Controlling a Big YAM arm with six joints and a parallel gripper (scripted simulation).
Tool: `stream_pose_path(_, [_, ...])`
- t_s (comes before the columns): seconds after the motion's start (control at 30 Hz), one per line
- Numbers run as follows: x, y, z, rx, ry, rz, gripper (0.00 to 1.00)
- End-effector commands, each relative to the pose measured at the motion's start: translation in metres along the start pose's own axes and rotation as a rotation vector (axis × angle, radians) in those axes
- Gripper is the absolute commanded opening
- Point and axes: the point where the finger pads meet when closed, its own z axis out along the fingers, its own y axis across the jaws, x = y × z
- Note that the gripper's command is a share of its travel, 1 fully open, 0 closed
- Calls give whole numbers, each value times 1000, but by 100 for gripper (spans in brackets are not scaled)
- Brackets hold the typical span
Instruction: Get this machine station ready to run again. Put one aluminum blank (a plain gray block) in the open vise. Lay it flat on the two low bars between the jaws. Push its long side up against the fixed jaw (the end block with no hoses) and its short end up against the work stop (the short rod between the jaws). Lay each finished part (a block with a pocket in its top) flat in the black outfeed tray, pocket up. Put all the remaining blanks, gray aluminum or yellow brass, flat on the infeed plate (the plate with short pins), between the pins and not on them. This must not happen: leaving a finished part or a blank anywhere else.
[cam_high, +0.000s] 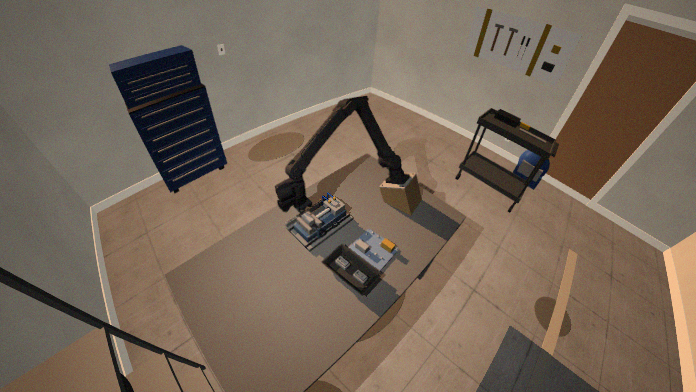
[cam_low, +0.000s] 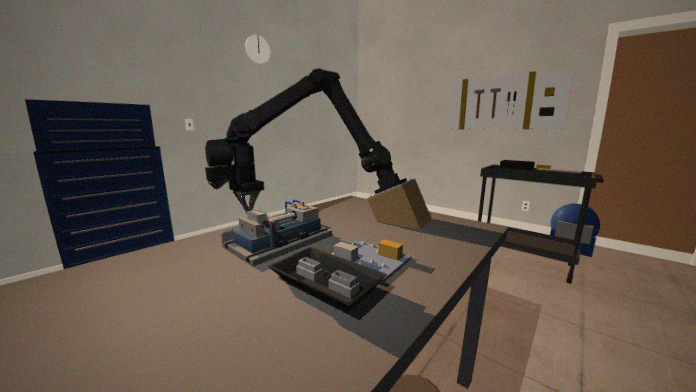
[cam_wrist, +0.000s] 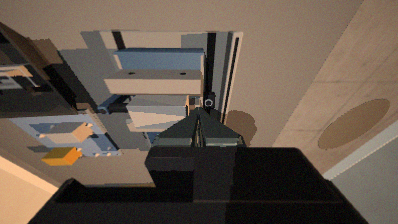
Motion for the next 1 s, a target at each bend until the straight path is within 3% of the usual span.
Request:
stream_pose_path(0.0, [0, -9, 4, 1, -6, 12, 0])
stream_pose_path(0.97, [-2, -12, 2, 3, -14, 18, 0])
